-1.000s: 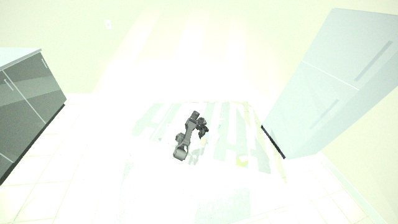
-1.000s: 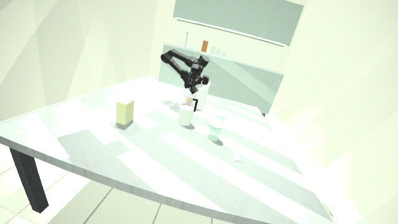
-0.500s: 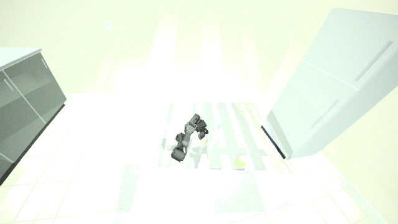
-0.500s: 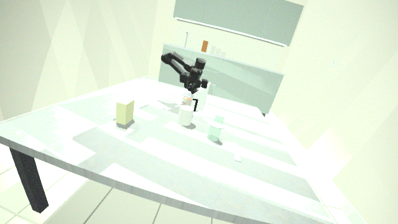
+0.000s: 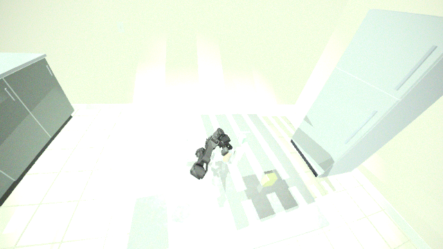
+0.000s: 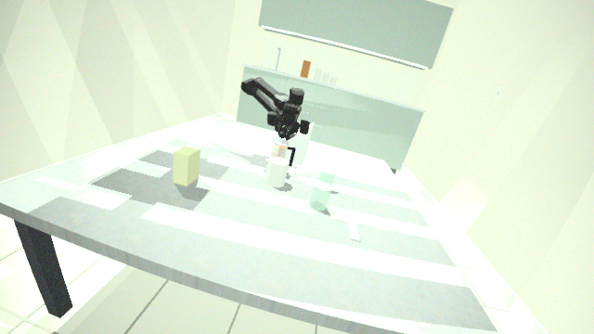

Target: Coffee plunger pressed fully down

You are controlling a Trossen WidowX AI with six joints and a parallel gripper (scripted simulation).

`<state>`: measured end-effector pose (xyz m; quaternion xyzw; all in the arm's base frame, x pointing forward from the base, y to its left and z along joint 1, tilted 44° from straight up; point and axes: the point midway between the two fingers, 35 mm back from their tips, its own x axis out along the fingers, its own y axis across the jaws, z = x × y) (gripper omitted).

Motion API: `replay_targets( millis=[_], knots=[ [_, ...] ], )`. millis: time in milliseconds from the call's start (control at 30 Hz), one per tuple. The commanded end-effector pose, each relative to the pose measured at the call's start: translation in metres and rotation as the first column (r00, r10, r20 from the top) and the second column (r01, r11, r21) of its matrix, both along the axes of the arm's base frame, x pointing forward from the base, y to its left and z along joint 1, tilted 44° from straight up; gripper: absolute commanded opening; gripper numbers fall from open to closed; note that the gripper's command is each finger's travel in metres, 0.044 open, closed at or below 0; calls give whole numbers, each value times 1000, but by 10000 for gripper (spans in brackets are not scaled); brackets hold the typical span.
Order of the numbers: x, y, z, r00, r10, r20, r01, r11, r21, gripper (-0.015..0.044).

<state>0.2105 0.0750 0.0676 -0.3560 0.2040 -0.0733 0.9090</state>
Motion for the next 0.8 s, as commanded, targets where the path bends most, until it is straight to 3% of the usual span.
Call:
replay_targets(
  millis=[0,633,767],
  knots=[
    [0,-3,-3,1000,-3,-12,2,1000,-13,116],
    [2,0,0,1000,1,1,-1,1000,-2,116],
    [2,0,0,1000,1,1,-1,1000,-2,221]
  ],
)
